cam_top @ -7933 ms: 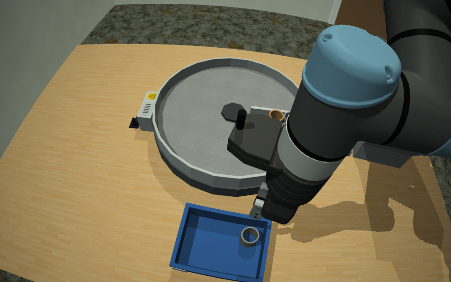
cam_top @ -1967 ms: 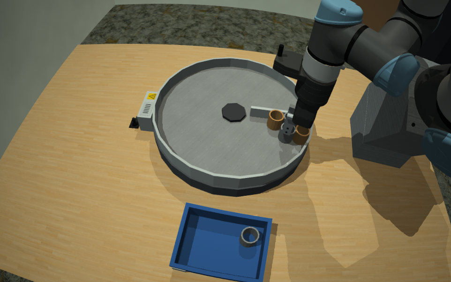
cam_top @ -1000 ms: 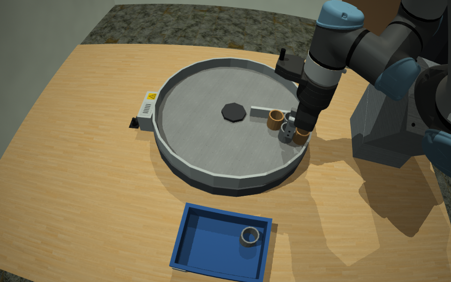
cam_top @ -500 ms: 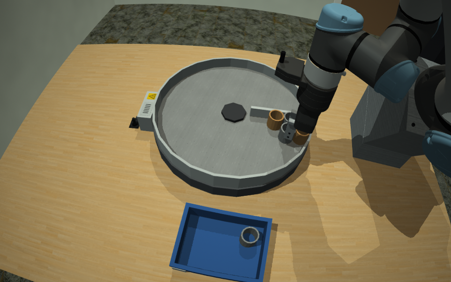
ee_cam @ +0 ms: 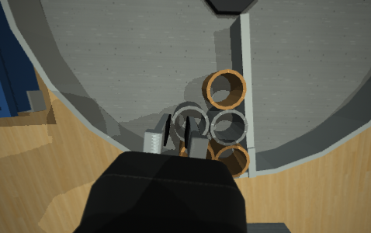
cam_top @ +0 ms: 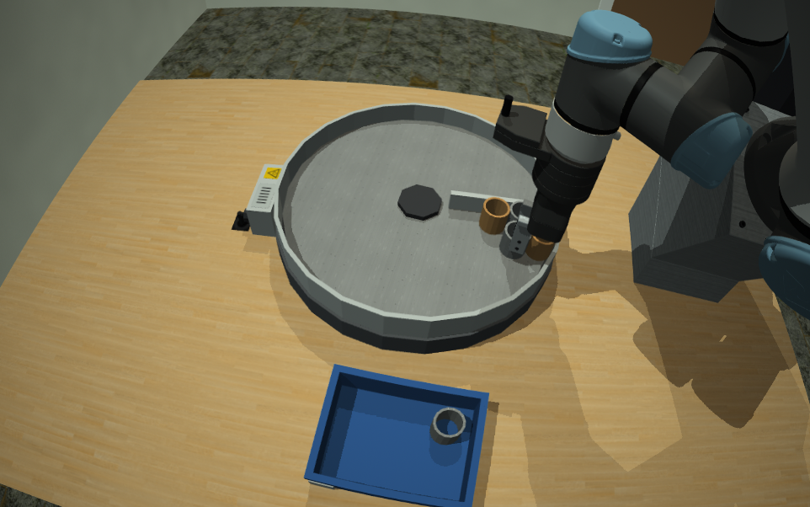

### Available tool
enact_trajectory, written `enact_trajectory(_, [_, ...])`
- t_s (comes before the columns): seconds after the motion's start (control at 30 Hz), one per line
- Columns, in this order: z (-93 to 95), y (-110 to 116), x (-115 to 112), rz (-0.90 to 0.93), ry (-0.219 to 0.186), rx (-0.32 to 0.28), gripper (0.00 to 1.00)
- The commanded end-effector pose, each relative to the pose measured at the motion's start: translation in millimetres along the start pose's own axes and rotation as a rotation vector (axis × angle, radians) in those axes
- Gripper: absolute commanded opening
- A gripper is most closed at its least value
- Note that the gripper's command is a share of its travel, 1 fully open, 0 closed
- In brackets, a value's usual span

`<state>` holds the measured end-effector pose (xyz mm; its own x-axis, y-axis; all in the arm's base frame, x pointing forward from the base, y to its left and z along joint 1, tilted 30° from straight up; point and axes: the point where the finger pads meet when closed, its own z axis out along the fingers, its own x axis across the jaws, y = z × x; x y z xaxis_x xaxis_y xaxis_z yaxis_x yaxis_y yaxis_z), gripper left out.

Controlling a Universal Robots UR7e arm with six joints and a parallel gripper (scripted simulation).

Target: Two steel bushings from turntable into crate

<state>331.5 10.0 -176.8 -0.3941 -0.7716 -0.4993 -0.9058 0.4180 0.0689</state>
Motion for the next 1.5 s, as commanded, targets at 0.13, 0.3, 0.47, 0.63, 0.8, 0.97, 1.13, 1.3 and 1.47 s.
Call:
enact_trajectory(0.13, [2.8,-0.9,0.3,-0.001,0.001,0.002,0.45])
enact_trajectory(0.3, [3.6,-0.3,0.2,0.0,0.0,0.001,0.45])
enact_trajectory(0.47, [9.0,0.0,0.2,0.001,0.0,0.001,0.45])
enact_trajectory(0.63, [9.0,0.0,0.2,0.001,0.0,0.001,0.45])
enact_trajectory(0.8, [9.0,0.0,0.2,0.001,0.0,0.001,0.45])
enact_trajectory(0.97, [9.8,-6.2,-0.2,-0.002,0.002,0.005,0.45])
enact_trajectory(1.13, [10.2,-7.6,-0.4,-0.003,0.002,0.006,0.45])
enact_trajectory(1.3, [10.2,-7.6,-0.4,-0.003,0.002,0.006,0.45])
enact_trajectory(1.47, [10.2,-6.7,0.9,-0.002,0.002,0.005,0.45])
